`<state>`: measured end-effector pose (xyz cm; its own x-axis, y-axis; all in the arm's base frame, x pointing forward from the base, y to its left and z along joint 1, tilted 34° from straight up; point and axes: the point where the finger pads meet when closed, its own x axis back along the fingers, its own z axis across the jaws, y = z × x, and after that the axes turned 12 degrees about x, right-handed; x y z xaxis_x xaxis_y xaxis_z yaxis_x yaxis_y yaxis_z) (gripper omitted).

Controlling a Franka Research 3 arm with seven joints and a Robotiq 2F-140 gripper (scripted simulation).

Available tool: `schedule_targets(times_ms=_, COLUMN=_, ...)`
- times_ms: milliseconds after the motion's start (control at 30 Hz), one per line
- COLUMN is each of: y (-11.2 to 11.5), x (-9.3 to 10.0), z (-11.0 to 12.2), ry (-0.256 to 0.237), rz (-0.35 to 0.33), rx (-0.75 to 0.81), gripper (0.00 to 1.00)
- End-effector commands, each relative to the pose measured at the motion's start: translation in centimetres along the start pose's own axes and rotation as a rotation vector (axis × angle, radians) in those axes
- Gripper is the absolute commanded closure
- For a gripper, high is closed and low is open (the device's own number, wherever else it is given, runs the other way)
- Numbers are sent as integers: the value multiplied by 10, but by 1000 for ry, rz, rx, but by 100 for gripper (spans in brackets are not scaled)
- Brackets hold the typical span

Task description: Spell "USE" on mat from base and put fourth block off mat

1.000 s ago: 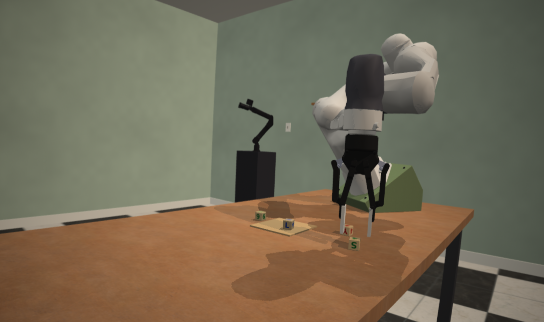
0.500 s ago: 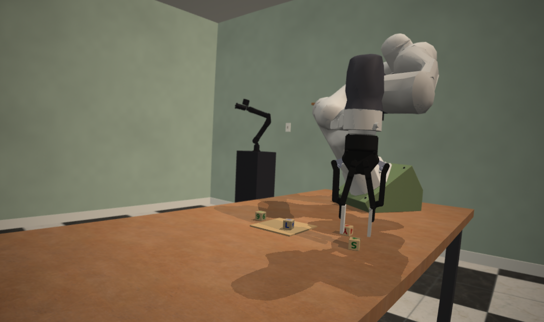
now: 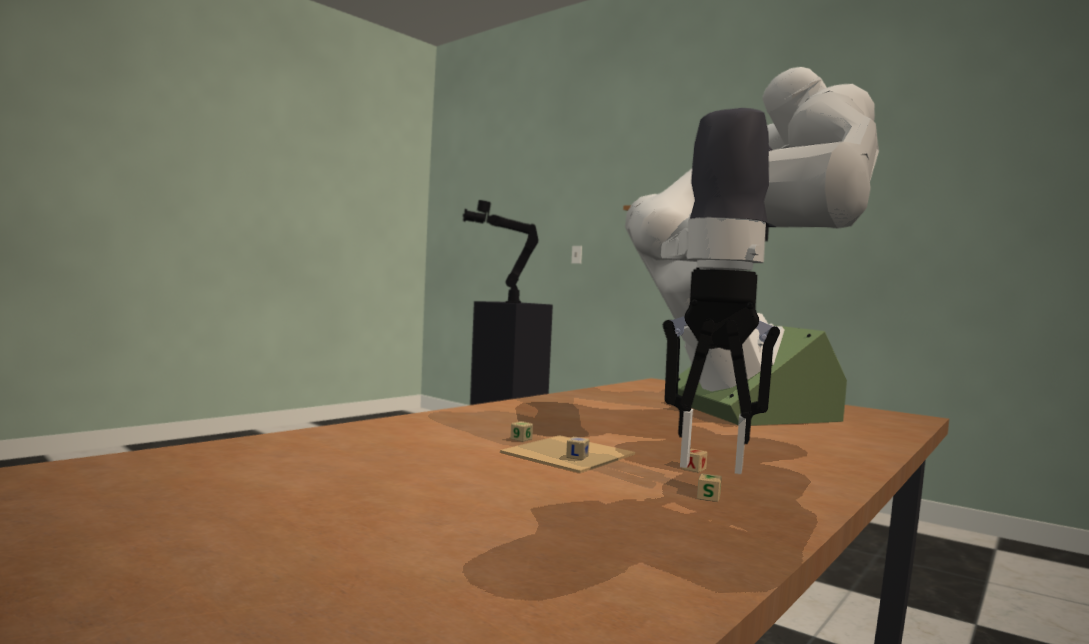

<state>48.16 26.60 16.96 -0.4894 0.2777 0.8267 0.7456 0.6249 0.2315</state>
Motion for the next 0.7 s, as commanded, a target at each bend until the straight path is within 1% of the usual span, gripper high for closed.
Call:
schedule_targets(times_ms=0, y=0, x=-1, z=-1, ry=1, rz=-1, rx=0, gripper=63)
schedule_targets(times_ms=233, y=0, x=-5, z=-1, ry=1, rz=-1, rx=0, gripper=63)
schedule_targets(times_ms=600, y=0, x=-25, z=-1, ry=1, rz=-1, rx=0, gripper=63)
schedule_targets(times_ms=667, y=0, x=-25, z=-1, ry=1, rz=-1, rx=0, gripper=63)
